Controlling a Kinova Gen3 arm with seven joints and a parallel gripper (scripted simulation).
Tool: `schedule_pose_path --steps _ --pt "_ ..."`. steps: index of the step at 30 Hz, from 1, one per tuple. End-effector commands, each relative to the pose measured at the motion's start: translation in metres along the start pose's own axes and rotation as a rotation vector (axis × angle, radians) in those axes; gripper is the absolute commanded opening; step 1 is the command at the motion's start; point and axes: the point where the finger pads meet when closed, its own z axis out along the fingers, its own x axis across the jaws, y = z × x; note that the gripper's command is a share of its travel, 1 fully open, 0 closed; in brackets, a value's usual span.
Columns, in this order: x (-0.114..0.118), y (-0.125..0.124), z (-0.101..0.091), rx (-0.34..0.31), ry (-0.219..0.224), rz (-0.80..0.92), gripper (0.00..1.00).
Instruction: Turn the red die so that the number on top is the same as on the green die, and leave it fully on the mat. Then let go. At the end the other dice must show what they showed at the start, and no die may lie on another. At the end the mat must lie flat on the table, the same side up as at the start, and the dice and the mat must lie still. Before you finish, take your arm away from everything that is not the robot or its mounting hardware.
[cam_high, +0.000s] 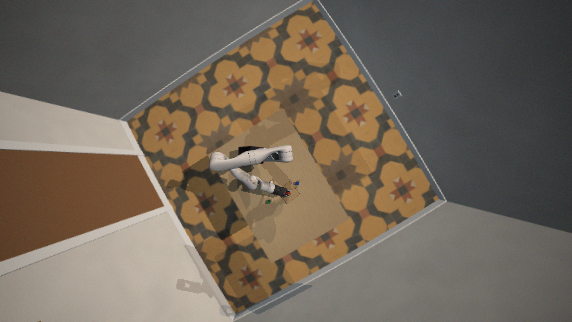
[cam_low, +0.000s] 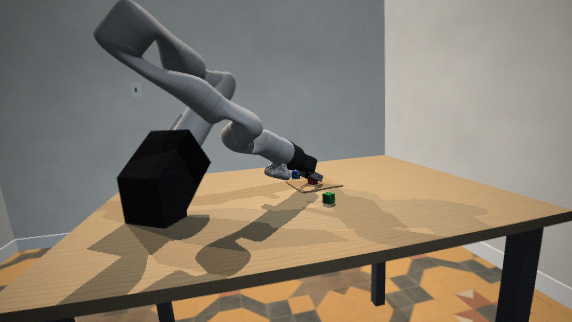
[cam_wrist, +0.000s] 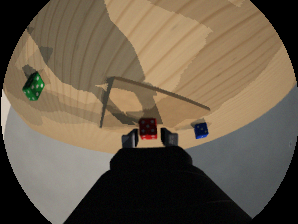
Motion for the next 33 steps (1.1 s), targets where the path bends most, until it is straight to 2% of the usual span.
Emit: schedule_pose_path --steps 1,8,19,33 --pt "0.000 0.000 0.000 -0.001 0.000 -0.001 0.79" --pt "0.000 0.000 -0.008 -0.001 0.000 -0.001 0.79" --pt "0.000 0.000 -0.045 -0.001 0.000 -0.001 0.79" --pt "0.000 0.006 -0.053 -0.001 0.000 -0.001 0.79"
